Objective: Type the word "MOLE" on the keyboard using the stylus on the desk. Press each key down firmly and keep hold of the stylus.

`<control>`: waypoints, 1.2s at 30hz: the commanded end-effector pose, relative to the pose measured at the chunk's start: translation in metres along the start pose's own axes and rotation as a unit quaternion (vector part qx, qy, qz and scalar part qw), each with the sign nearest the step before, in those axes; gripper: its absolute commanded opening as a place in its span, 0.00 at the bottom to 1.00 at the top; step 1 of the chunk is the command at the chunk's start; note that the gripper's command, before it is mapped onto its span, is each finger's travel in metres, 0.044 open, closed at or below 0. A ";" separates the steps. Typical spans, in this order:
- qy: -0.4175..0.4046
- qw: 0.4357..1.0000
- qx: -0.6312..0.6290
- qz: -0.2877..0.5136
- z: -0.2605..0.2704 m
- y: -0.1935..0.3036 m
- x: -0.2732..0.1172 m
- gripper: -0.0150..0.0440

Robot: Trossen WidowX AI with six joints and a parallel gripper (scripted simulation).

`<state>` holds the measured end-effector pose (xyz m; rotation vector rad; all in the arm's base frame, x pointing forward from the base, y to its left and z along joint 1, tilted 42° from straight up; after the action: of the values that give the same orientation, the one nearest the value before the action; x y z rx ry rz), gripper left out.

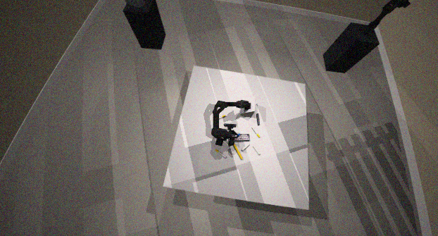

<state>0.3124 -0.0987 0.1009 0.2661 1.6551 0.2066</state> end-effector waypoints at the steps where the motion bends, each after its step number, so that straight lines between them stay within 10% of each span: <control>1: 0.001 1.000 -0.003 -0.002 0.000 -0.002 0.002 0.39; 36: 0.001 1.000 -0.003 -0.001 -0.003 0.027 -0.015 0.39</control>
<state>0.3125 -0.0790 0.1204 0.2485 1.6553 0.2174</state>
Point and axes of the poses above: the point midway between the two fingers, 35 mm back from their tips, its own x axis out along the fingers, its own z axis across the jaws, y = z × x, the point moved 3 cm from there along -x, back along the fingers, and after that the axes turned 6 degrees about x, right-handed, at the moved point
